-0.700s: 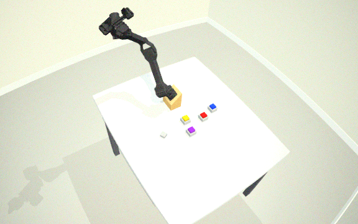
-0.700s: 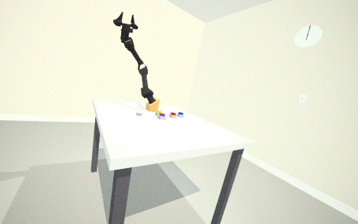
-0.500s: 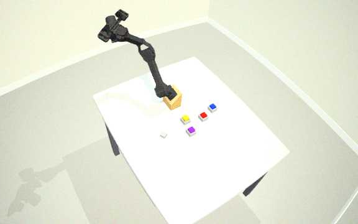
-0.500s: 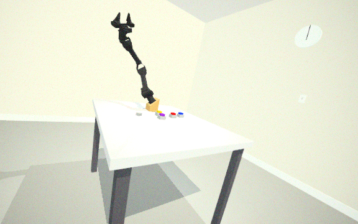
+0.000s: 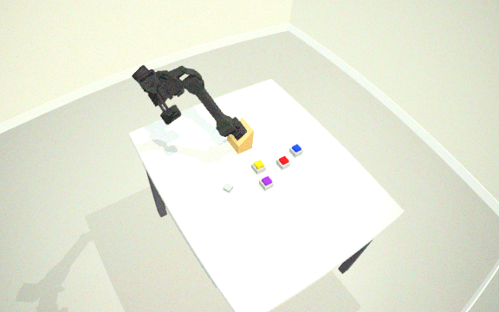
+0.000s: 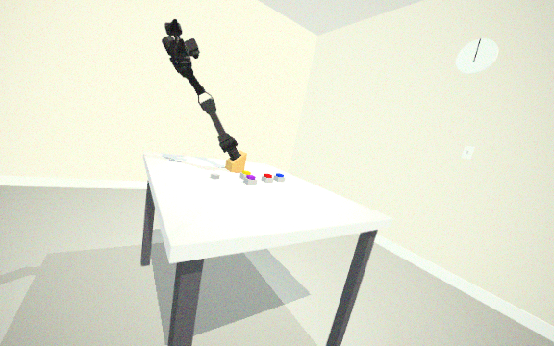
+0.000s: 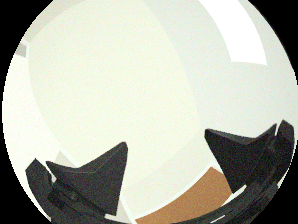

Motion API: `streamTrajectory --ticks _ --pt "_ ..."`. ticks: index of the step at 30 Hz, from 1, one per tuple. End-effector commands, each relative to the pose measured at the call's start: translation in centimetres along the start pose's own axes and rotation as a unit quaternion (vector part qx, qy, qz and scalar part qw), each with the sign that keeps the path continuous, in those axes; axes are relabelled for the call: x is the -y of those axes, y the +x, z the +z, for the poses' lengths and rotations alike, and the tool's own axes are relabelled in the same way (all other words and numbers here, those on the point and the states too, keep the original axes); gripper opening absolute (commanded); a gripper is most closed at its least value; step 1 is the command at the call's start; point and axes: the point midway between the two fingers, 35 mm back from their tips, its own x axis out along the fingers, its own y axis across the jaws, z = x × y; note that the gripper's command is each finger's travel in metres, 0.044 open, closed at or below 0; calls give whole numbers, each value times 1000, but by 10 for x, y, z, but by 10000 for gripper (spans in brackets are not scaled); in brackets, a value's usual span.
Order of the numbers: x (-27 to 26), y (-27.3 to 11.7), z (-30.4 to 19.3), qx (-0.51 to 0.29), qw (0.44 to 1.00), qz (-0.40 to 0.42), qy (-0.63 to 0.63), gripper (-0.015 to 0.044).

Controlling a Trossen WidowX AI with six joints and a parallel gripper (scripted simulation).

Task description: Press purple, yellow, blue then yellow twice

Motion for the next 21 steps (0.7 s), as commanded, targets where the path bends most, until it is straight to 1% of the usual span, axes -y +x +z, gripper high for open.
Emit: streamTrajectory --ticks 1,6,11,16,21 --pt "-68 32 -1 -6 985 93 147 400" --pt "-152 59 14 -34 929 210 303 400" --pt "-237 70 45 -88 840 329 422 400" --pt "-317 61 87 -169 730 440 495 400" --pt "-388 31 134 -279 615 531 513 400"
